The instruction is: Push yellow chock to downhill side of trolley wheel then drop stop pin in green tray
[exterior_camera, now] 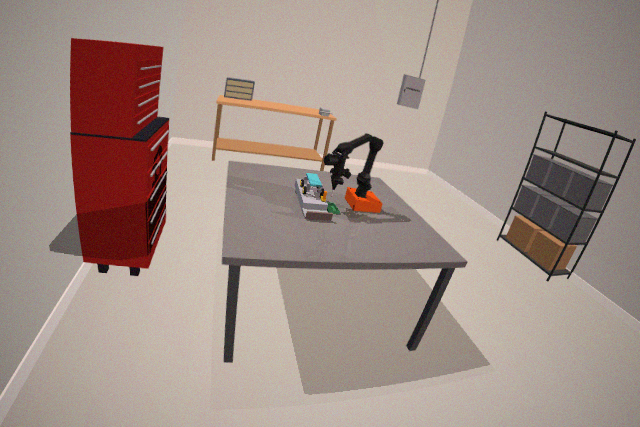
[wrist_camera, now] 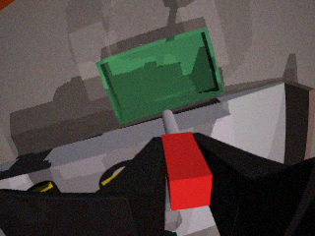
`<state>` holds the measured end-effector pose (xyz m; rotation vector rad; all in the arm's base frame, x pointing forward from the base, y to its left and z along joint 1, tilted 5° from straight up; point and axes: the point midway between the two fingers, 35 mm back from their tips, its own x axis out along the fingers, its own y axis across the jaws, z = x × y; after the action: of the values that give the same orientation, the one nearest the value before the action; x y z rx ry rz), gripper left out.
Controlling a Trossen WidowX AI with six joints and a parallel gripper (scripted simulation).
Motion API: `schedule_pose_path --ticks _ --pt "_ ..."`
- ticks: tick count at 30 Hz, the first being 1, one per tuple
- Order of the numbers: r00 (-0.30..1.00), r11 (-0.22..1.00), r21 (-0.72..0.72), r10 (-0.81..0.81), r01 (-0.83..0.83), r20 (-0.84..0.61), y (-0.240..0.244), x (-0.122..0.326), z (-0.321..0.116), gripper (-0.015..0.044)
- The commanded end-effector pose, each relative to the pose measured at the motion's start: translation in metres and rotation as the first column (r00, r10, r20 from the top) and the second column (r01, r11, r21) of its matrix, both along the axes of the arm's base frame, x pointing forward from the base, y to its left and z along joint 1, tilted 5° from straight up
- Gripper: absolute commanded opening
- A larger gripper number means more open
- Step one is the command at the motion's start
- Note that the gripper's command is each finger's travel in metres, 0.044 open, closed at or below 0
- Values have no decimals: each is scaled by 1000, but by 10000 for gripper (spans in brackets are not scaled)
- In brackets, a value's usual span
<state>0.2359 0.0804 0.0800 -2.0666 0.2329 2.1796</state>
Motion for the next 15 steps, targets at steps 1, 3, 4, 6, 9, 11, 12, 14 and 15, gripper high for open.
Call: schedule_pose_path --ticks 1,3,4,6,9,11,12,14,15 --pt "990 990 36 138 -138 2 -1 0 0 0" --pt "988 987 41 157 -157 3 -1 0 0 0" --pt "988 987 41 157 -157 3 -1 0 0 0" --pt "988 987 41 157 -157 3 -1 0 0 0" --pt "988 987 41 157 -157 3 -1 0 0 0" --pt "986 986 43 164 -164 2 -1 -1 -2 0" --pt "985 984 44 170 -170 2 -1 -3 -4 0" --pt "982 981 48 188 -187 0 -1 -7 -9 0" --pt "980 979 50 197 -197 0 -1 -9 -12 0"
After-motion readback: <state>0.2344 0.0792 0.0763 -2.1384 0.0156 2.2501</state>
